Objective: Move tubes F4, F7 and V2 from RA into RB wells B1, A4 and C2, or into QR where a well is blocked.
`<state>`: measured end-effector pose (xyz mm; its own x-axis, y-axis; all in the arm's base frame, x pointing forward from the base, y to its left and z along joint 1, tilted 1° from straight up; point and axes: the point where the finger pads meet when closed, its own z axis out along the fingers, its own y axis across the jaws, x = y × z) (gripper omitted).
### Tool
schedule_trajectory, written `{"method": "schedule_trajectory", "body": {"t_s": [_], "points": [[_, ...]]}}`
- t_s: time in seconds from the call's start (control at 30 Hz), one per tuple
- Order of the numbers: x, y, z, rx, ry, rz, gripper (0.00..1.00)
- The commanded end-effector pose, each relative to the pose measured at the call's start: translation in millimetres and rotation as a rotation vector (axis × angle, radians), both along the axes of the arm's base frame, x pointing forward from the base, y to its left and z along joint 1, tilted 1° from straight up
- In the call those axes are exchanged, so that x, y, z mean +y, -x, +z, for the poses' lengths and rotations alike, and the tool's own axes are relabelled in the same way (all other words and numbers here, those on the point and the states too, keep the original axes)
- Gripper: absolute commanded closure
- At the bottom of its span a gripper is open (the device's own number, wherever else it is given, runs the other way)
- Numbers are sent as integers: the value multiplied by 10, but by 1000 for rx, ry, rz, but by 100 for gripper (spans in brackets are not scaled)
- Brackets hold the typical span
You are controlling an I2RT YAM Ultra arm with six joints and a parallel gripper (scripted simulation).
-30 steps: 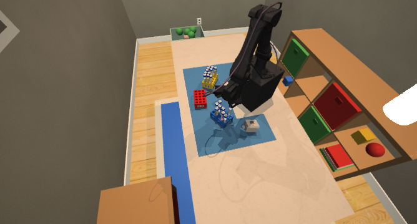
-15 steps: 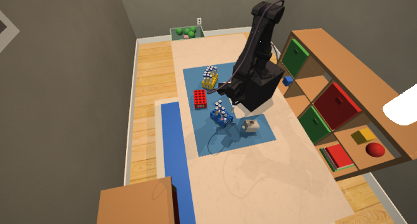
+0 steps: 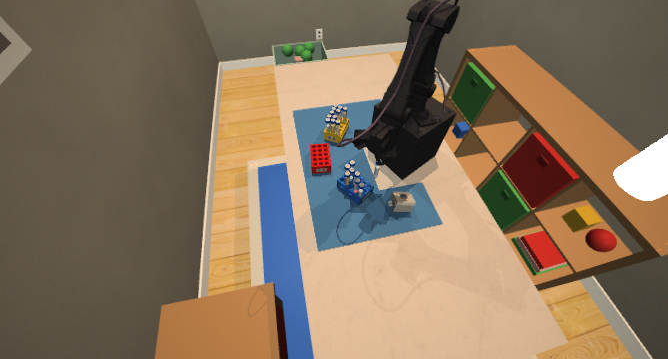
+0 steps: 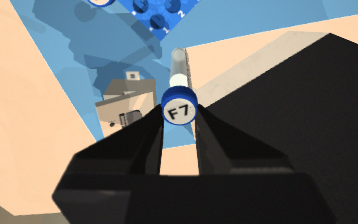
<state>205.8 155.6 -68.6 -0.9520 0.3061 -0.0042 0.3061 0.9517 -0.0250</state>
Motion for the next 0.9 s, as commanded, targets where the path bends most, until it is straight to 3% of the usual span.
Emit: {"method": "schedule_trajectory", "body": {"t_s": [0.0, 0.1, 0.87], "points": [[15, 23, 42, -30, -12, 2, 100], [8, 38, 42, -30, -12, 2, 100], [-649, -306, 76, -34, -13, -4, 100]]}}
